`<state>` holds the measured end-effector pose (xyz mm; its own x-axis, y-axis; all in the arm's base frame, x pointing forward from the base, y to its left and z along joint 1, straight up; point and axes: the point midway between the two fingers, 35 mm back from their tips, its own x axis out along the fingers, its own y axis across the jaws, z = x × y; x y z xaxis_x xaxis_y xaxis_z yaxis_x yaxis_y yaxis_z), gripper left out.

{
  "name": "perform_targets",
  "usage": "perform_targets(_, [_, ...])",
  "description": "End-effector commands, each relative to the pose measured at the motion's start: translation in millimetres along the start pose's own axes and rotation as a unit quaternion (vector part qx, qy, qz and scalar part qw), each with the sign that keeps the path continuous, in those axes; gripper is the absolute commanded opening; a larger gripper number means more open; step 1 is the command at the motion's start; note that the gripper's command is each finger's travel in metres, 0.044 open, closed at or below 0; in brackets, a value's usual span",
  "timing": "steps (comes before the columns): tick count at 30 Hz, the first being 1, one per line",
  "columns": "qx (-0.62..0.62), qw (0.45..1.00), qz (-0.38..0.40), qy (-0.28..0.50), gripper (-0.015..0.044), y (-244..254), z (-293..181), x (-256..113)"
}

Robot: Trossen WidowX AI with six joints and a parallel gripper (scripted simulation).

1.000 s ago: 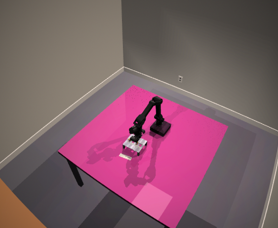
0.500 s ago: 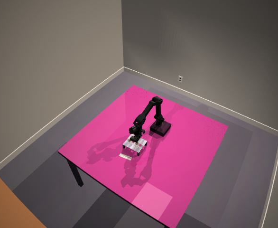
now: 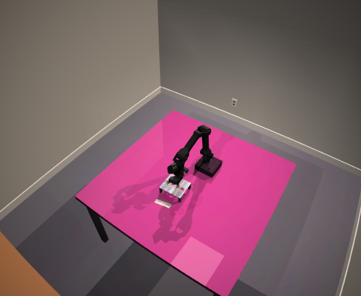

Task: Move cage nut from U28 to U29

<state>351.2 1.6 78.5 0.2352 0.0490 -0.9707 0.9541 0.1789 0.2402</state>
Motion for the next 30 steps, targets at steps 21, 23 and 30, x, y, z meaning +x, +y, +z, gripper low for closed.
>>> perform_targets(21, [0.002,1.0,0.0,-0.001,0.0038,0.7,0.4,-3.4])
perform_targets(23, [0.002,1.0,0.0,-0.001,0.0038,0.8,0.4,-3.8])
perform_targets(30, [0.002,1.0,0.0,-0.001,0.0038,1.1,0.4,-5.1])
